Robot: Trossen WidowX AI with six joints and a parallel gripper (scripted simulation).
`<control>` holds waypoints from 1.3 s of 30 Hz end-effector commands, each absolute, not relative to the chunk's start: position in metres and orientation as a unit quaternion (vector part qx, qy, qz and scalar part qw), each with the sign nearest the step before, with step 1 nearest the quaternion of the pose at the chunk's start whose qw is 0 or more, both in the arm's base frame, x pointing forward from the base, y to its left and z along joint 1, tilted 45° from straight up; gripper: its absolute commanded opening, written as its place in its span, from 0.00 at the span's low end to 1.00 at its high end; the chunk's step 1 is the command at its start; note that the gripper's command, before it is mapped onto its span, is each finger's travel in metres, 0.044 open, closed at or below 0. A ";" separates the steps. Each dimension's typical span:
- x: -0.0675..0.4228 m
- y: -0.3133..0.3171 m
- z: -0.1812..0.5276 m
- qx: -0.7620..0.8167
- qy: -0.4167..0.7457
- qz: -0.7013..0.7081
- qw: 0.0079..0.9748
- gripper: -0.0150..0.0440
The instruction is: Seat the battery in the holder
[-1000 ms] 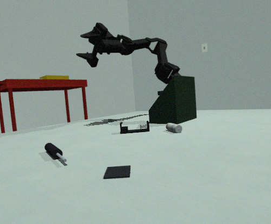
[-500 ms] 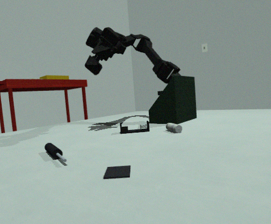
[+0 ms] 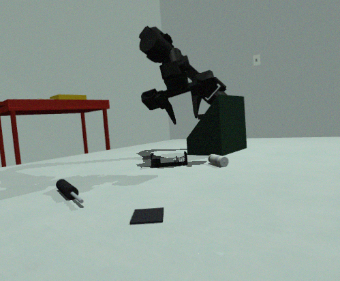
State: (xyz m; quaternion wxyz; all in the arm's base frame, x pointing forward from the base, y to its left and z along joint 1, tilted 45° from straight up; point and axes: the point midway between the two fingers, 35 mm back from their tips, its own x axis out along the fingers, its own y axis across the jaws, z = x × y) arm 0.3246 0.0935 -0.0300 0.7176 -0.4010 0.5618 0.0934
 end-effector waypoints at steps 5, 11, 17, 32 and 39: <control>0.274 0.080 -0.102 -0.584 0.633 0.113 0.495 0.67; 0.264 0.075 -0.113 -0.616 0.638 0.117 0.447 0.67; 0.265 0.073 -0.116 -0.616 0.638 0.117 0.447 0.67; 0.270 0.056 -0.133 -0.616 0.638 0.117 0.447 0.67; 0.271 0.048 -0.141 -0.617 0.638 0.117 0.446 0.67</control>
